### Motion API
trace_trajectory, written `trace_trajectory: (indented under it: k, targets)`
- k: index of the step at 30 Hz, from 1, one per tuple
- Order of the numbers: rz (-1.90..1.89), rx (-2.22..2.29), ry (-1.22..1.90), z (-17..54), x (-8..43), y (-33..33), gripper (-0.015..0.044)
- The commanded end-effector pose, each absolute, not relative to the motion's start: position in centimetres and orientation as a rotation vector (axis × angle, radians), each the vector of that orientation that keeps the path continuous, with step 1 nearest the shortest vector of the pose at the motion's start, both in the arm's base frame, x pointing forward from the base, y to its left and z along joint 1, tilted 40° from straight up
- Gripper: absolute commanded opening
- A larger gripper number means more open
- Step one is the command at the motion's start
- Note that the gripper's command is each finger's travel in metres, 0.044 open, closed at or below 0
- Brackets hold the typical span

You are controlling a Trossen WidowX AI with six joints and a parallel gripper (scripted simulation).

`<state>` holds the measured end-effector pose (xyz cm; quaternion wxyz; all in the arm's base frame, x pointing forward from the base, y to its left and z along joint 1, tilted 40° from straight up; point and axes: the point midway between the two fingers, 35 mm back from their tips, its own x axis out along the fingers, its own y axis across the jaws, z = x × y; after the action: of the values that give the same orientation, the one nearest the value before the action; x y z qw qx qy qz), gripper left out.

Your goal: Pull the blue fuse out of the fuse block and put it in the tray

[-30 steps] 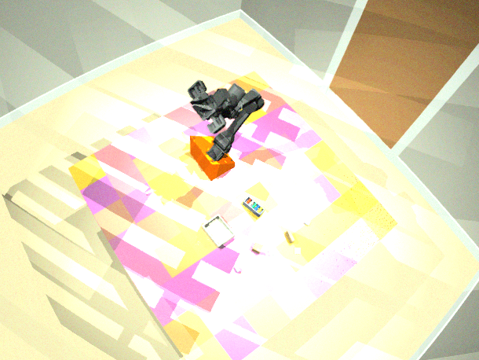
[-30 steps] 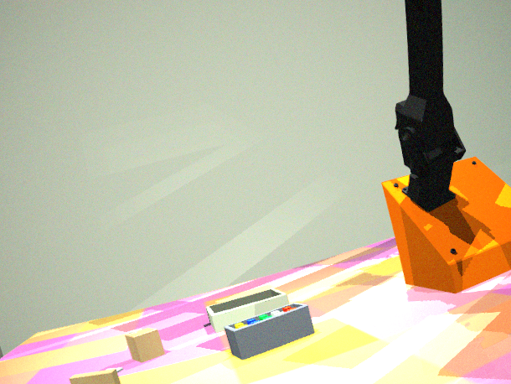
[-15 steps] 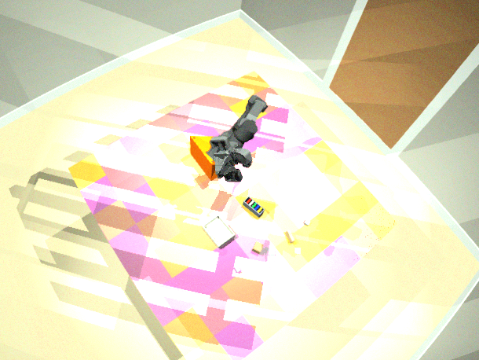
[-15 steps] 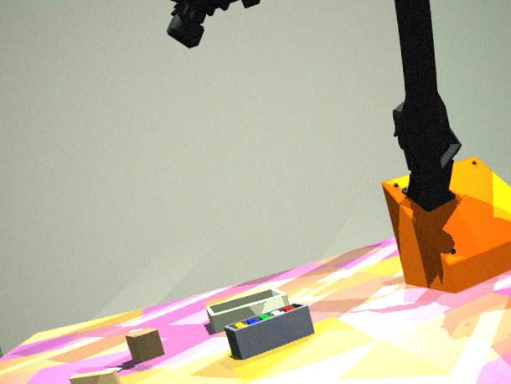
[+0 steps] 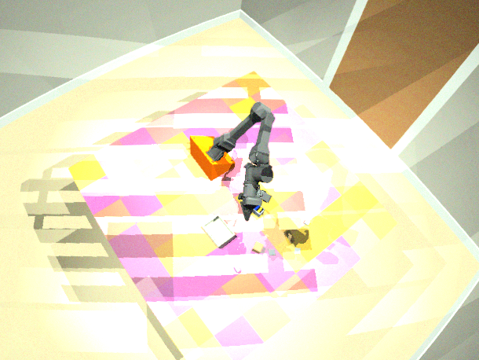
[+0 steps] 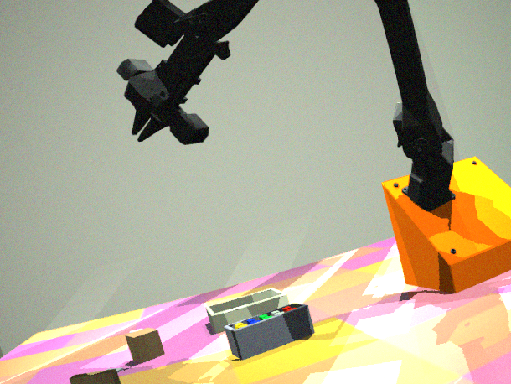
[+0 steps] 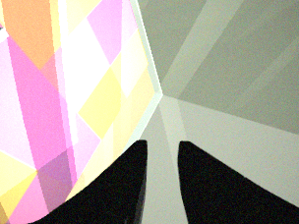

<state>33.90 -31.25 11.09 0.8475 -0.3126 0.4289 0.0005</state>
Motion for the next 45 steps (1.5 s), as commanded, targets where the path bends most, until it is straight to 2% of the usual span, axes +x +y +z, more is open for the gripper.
trace_trajectory:
  k: [1,8,17,45]
  targets:
    - [0.295,-0.714,0.894,8.1,35.7,-25.0,0.0065]
    - [0.786,-0.792,0.8,4.5,36.5,-14.0,0.0065]
    - [1.354,-0.806,0.571,2.4,33.4,-1.0,0.0065]
    - [1.365,-0.805,0.566,0.5,32.9,0.0,0.0065]
